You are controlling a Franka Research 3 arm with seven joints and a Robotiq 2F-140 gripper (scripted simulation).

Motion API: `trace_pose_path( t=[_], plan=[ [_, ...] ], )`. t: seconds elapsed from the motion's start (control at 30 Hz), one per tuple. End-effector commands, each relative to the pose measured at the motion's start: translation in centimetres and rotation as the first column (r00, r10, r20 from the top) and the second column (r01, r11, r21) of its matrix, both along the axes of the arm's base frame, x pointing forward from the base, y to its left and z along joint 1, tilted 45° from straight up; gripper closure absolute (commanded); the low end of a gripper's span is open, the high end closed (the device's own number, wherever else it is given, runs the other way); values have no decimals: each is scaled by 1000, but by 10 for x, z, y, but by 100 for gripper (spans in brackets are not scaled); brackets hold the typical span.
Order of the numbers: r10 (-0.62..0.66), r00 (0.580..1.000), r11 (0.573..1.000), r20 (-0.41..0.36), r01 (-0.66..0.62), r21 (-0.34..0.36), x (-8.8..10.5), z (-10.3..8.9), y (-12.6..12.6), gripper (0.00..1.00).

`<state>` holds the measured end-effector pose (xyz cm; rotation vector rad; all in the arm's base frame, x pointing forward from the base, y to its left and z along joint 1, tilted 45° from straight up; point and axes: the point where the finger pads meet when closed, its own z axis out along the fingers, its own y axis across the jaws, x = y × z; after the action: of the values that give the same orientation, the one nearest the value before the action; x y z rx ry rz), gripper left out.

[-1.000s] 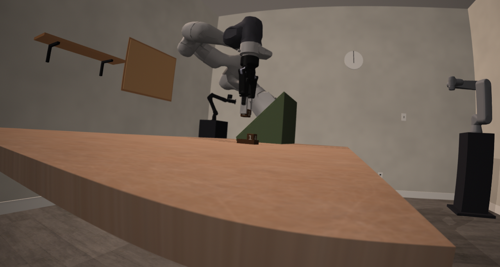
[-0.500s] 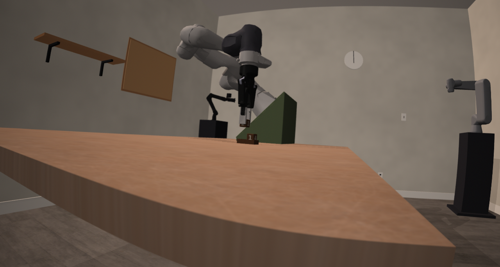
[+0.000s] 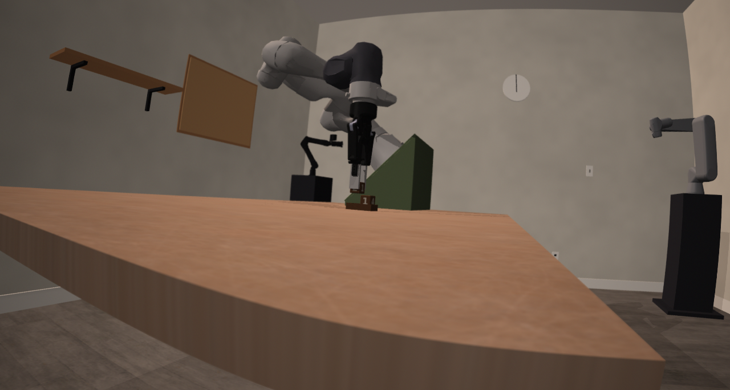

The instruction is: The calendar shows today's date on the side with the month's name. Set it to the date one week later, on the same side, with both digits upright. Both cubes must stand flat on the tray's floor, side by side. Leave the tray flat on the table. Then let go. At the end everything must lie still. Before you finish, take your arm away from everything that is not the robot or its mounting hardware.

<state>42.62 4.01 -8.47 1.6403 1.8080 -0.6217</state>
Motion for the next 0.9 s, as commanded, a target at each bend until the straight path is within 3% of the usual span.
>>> trace_pose_path(
  t=[0.0,0.87],
  plan=[
    [-7,1000,1000,11,7,8,2,-1,1,84],
    [-7,1000,1000,11,7,8,2,-1,1,84]
  ],
)
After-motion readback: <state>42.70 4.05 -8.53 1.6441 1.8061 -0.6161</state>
